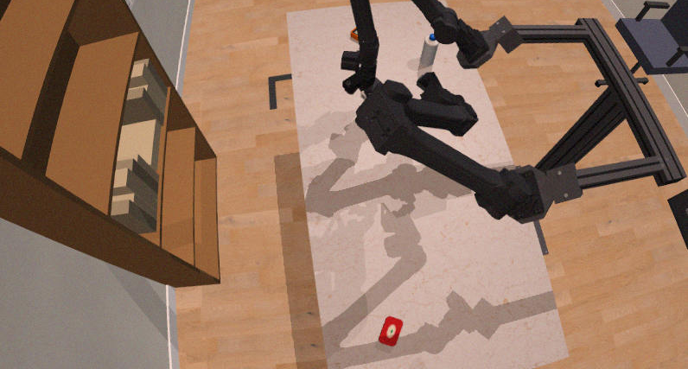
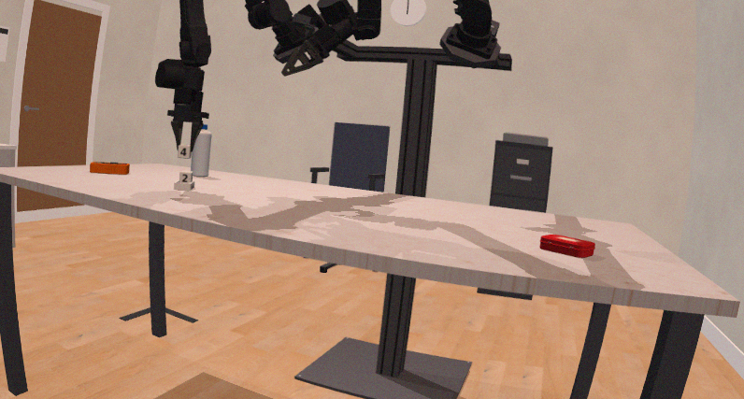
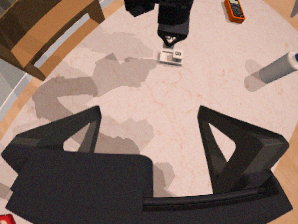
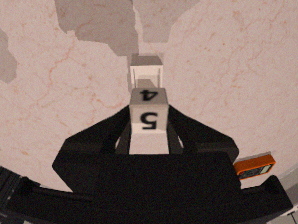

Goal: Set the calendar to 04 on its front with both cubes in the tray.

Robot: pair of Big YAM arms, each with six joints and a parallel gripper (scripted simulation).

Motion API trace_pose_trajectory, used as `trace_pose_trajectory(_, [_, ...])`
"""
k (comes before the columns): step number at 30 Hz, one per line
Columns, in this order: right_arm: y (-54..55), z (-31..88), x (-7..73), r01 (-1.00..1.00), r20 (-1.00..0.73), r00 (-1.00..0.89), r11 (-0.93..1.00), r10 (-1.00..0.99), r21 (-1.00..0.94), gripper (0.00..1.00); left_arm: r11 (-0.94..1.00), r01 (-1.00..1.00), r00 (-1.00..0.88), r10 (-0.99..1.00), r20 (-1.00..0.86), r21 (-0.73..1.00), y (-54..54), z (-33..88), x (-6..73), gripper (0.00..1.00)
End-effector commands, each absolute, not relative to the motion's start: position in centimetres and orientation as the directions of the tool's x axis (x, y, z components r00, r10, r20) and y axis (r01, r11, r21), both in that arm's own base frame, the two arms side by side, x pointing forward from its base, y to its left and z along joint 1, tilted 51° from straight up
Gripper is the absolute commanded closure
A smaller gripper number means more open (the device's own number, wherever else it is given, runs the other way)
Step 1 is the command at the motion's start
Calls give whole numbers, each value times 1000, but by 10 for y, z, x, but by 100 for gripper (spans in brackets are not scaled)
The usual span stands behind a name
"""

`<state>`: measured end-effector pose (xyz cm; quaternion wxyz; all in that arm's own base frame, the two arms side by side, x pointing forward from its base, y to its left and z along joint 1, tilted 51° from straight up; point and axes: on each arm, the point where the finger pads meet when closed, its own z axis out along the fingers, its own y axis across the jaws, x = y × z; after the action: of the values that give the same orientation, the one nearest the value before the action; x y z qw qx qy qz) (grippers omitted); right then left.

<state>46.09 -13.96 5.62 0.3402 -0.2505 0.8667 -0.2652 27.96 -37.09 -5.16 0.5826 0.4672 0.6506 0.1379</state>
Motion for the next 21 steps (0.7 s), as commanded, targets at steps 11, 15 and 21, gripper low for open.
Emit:
trace_pose_trajectory(11, [-53,-8,502,-247,-492,-626,752,-605,-611,74,561,416,74,763,-642,716,-373,-49,274,0])
trace_pose_trajectory(15, [-41,-24,504,-249,-483,-627,745,-611,-619,74,563,415,75,761,-644,714,-374,-48,274,0])
trace_pose_trajectory(21, [-26,-46,505,-255,-464,-630,730,-623,-634,74,563,415,75,761,-644,714,-374,-48,274,0])
